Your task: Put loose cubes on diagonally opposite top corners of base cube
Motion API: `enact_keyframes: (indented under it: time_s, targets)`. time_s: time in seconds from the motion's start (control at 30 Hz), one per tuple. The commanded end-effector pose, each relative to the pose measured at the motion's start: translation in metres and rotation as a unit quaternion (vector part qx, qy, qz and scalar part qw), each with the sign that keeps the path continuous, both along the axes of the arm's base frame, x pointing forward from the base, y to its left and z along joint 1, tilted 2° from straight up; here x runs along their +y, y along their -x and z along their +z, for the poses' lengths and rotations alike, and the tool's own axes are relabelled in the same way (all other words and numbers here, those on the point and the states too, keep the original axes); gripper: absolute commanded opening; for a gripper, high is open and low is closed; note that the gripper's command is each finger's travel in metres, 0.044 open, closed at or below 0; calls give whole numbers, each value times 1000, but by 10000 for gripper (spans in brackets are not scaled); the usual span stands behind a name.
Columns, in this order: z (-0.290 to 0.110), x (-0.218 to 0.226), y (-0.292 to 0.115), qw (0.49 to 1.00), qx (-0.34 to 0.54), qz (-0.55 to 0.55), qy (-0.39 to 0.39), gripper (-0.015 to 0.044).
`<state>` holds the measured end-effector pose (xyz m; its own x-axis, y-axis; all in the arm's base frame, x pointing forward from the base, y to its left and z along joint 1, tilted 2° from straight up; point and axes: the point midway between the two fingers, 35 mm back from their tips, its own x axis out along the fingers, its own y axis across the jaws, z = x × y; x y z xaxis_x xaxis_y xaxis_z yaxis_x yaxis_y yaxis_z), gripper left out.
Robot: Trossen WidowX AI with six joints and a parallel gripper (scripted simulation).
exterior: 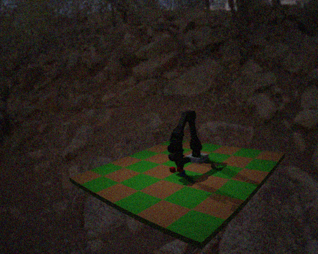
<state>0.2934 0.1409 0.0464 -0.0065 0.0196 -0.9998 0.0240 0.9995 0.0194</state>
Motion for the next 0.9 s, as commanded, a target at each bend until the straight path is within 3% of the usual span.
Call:
enact_keyframes:
  time_s: [0.0, 0.37, 0.5, 0.87]
  targets:
    - [-1, 1, 0, 1000, 1, 1, -2, 105]
    - [-1, 1, 0, 1000, 1, 1, -2, 105]
    - [-1, 1, 0, 1000, 1, 1, -2, 205]
    - [11, 0, 0, 1000, 0, 0, 0, 205]
